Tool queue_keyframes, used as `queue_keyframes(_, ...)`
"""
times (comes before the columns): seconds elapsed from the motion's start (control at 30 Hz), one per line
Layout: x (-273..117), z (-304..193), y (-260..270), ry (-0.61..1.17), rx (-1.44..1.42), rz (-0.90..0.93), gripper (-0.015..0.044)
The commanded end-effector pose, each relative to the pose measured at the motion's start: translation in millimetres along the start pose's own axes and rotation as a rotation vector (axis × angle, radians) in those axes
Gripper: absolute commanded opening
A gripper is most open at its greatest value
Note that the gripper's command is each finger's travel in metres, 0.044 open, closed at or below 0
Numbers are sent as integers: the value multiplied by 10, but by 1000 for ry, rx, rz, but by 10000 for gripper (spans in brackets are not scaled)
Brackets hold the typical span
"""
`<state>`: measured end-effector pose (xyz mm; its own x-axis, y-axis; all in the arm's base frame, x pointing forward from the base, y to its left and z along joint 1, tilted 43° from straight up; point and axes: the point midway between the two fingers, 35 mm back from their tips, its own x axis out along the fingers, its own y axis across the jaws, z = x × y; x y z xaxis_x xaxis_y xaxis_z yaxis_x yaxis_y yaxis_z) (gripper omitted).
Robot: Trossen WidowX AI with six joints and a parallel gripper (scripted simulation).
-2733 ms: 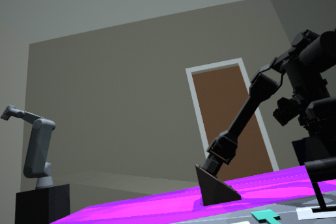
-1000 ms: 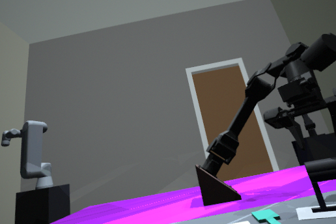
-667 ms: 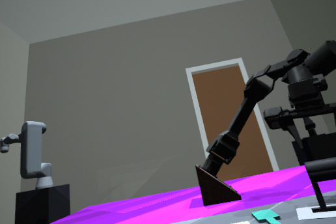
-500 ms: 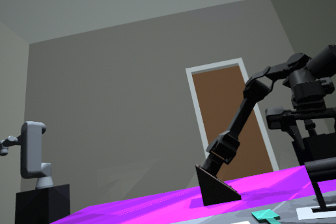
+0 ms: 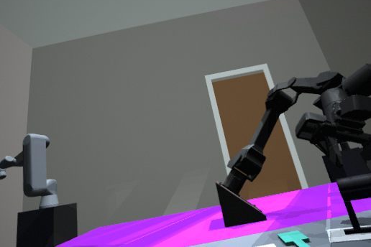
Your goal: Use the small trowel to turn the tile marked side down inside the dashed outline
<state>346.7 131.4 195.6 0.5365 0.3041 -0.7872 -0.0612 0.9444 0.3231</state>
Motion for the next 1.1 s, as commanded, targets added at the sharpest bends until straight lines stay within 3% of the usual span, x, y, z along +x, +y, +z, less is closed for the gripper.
queue_keyframes(0.0, 14, -47, 8, -25, -112, -15, 300)
queue_keyframes(0.8, -22, -233, 110, -216, -873, -161, 300)
queue_keyframes(1.07, -5, -237, 116, -227, -917, -173, 300)
